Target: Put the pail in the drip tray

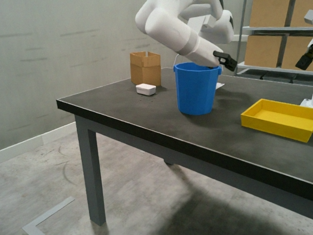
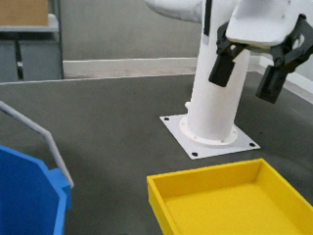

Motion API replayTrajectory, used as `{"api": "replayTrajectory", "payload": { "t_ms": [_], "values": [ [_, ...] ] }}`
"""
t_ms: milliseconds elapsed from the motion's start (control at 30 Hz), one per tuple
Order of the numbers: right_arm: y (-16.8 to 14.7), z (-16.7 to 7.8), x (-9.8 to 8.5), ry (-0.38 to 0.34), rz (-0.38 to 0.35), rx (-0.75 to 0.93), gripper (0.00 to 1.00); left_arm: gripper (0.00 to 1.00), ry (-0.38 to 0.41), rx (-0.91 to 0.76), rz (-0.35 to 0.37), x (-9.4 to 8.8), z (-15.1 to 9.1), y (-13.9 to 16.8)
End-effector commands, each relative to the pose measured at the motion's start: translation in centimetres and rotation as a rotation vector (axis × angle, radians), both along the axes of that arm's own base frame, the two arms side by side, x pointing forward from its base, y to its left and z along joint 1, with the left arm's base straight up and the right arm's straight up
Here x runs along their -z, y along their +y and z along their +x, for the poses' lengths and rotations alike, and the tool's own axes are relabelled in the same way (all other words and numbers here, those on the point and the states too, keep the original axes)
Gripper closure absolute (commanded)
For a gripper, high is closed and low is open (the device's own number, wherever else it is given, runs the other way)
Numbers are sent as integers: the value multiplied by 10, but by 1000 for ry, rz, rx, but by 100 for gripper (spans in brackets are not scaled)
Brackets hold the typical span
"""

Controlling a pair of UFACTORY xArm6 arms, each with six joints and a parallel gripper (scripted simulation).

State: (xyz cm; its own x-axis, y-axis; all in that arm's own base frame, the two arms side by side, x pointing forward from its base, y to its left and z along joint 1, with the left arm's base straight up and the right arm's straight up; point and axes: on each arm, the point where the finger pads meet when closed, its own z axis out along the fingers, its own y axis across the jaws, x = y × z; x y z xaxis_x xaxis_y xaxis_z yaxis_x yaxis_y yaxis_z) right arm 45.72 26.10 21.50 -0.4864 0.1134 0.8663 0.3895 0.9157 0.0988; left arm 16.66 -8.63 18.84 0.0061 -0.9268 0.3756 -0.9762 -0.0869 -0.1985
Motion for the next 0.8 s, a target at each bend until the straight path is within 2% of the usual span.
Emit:
{"api": "replayTrajectory", "payload": {
  "t_ms": [0, 767],
  "values": [
    [0, 0, -1, -2, 1, 0, 0, 0, -2, 0, 0, -1, 0, 0],
    [-8, 4, -1, -2, 1, 17, 0, 0, -2, 0, 0, -1, 0, 0]
  ]
}}
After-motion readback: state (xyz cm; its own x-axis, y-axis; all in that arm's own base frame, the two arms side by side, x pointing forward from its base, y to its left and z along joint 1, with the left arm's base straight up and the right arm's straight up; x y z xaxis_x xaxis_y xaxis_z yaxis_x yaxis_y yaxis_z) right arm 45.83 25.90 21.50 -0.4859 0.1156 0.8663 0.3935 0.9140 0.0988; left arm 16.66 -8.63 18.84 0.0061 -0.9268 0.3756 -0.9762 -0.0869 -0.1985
